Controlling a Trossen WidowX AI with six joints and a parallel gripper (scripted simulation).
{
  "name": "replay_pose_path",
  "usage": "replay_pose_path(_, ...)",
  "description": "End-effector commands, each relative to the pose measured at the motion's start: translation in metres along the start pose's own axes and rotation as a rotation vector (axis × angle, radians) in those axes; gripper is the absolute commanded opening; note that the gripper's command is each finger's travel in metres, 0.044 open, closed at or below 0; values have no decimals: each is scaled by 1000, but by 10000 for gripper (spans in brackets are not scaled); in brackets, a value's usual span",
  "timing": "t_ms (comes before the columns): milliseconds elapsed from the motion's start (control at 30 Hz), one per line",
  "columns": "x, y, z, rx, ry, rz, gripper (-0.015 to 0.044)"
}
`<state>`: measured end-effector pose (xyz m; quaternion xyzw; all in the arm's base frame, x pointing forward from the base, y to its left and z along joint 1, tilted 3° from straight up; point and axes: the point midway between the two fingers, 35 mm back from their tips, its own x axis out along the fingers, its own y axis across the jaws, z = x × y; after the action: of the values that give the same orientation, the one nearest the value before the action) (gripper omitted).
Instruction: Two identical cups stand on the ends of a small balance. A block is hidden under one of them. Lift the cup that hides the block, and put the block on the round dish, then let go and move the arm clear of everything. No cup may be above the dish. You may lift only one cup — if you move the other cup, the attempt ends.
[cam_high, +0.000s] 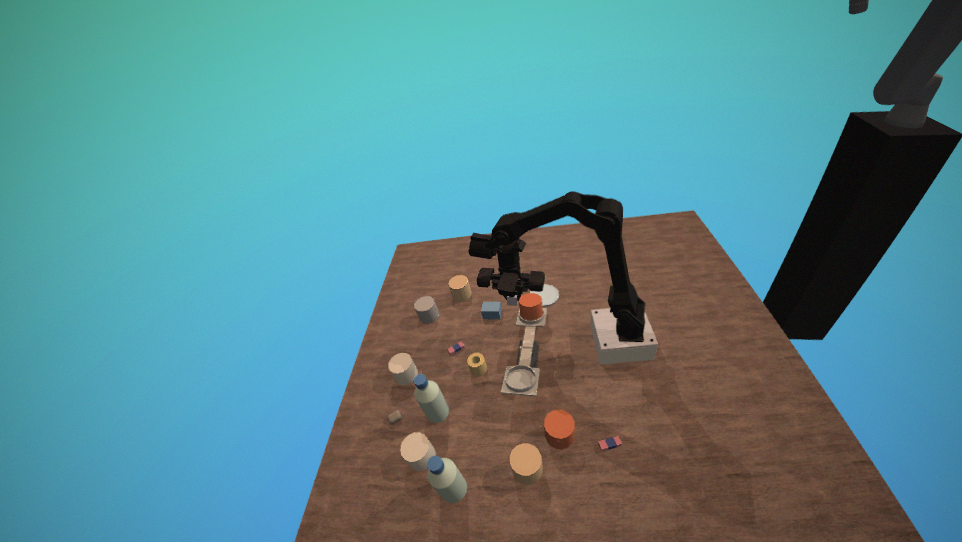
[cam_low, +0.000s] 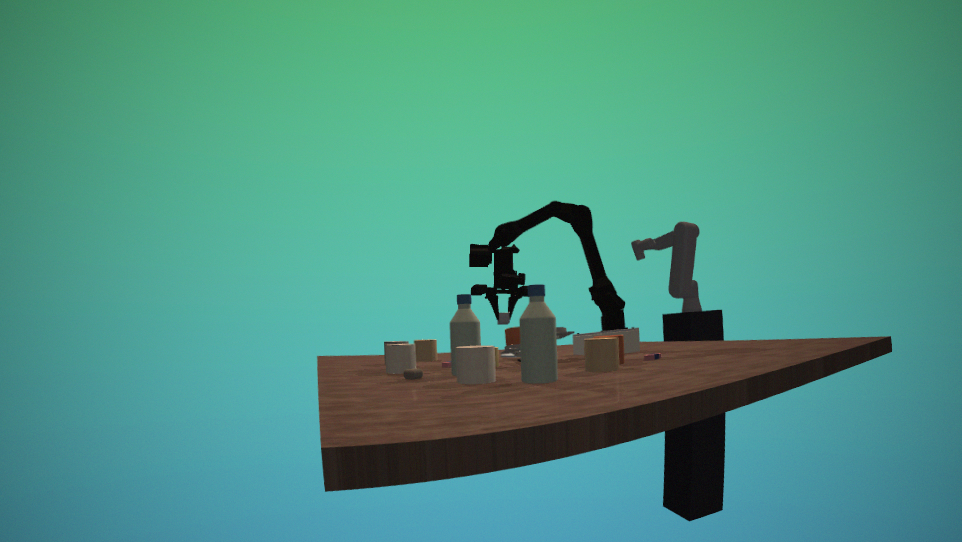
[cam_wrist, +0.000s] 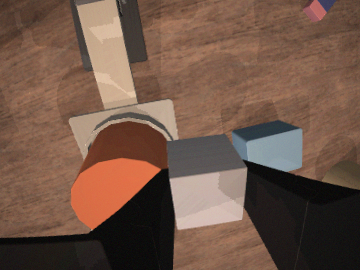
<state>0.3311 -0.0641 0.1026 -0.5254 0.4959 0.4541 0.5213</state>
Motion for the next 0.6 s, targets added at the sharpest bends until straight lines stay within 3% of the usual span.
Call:
replay_pose_path(0,7,10,-28,-3,2,-1,0)
replay_pose_path(567,38,69,-134,-23,21,48,0)
